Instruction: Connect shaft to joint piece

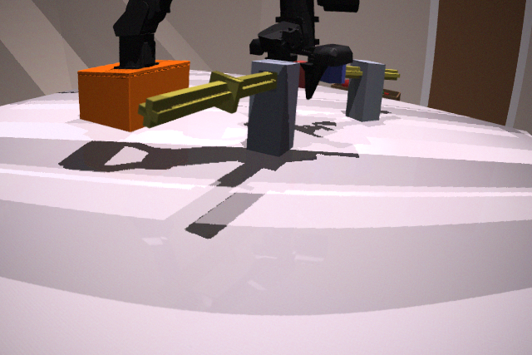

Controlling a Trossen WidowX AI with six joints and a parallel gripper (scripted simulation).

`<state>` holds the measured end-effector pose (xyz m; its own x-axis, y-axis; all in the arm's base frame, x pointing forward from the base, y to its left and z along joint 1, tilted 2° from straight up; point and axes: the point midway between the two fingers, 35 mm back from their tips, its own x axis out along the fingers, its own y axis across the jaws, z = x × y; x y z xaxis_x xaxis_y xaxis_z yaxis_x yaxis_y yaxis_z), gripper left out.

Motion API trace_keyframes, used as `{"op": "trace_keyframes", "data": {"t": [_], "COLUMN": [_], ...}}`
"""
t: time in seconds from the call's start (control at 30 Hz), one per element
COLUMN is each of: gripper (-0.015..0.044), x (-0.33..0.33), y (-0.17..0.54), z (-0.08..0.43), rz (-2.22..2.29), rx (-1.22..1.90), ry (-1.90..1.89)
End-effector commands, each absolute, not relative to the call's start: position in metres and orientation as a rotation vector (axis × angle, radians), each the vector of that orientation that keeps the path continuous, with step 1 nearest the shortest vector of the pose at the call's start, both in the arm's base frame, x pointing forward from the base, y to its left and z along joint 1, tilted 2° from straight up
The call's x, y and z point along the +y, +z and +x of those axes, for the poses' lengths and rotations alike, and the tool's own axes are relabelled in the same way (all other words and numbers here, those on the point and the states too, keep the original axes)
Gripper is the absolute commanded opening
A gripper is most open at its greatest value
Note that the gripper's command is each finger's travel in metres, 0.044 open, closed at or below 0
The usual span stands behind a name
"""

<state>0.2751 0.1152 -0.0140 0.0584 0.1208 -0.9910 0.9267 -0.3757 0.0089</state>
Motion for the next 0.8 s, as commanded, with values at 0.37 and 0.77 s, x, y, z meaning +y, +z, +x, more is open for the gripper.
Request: {"op": "trace_keyframes", "data": {"t": [0.37,0.77], "gripper": [0.0182,0.0042], "x": [0.1149,0.1152], "y": [-0.0145,-0.014], "z": [0.275,0.2751], "rz": [1.607,1.606], "rx": [1.069,1.073], "ry": [-1.399,-1.395]}}
